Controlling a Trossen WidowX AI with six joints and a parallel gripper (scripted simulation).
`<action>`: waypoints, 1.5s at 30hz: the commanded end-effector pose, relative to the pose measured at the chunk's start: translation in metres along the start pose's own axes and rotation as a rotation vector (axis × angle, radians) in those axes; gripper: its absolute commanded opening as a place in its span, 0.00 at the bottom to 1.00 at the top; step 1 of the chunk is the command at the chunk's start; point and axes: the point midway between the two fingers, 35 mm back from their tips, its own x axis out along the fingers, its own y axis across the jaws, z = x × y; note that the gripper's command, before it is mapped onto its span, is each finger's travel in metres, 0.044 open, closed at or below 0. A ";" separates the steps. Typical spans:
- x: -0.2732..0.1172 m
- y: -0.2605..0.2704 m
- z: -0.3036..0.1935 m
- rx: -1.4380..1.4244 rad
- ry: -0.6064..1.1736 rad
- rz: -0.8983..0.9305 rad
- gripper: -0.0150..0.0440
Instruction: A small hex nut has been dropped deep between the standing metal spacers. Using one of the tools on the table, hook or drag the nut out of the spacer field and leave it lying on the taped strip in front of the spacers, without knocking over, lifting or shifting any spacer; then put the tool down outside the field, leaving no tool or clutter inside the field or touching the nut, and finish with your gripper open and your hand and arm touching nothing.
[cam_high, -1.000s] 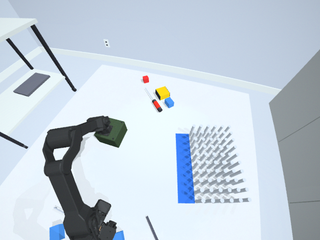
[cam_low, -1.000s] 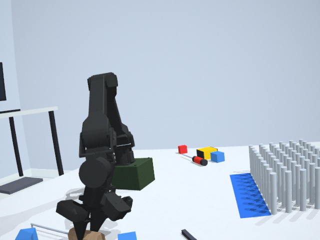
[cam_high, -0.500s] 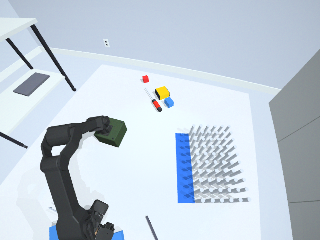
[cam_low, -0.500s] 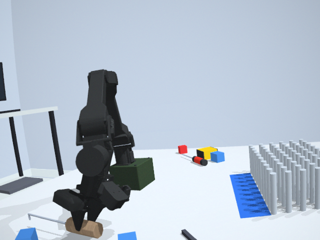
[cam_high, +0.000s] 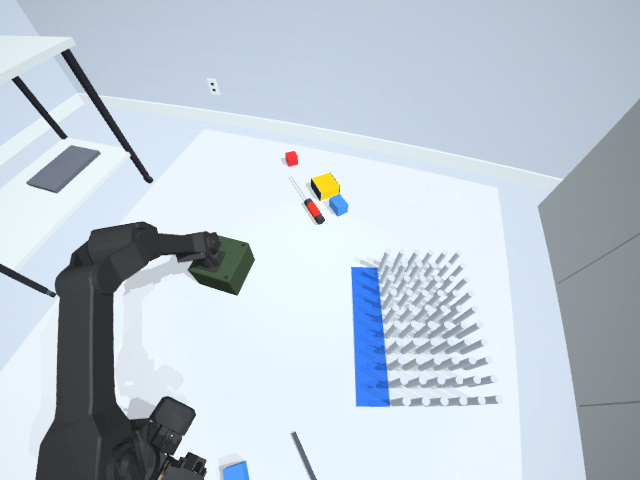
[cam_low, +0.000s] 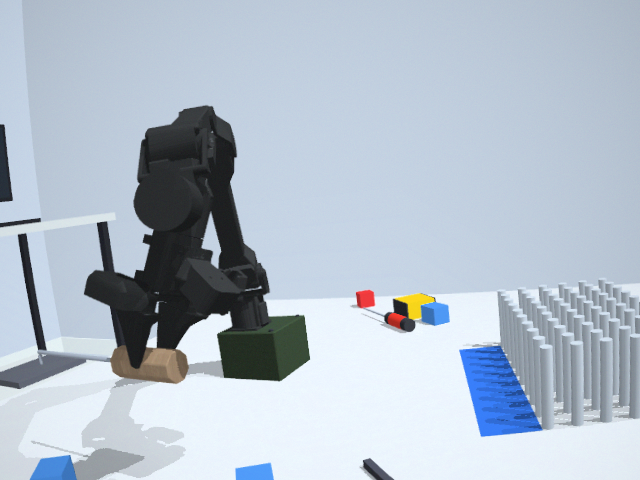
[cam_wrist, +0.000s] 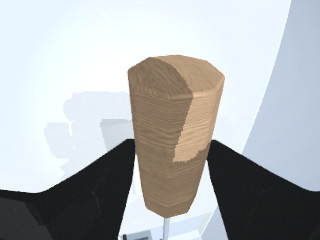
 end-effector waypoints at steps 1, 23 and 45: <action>-0.024 -0.004 -0.008 0.009 -0.006 -0.013 0.25; -0.053 0.047 0.032 0.503 -0.130 0.077 0.25; -0.087 0.119 0.068 1.108 -0.175 0.295 0.25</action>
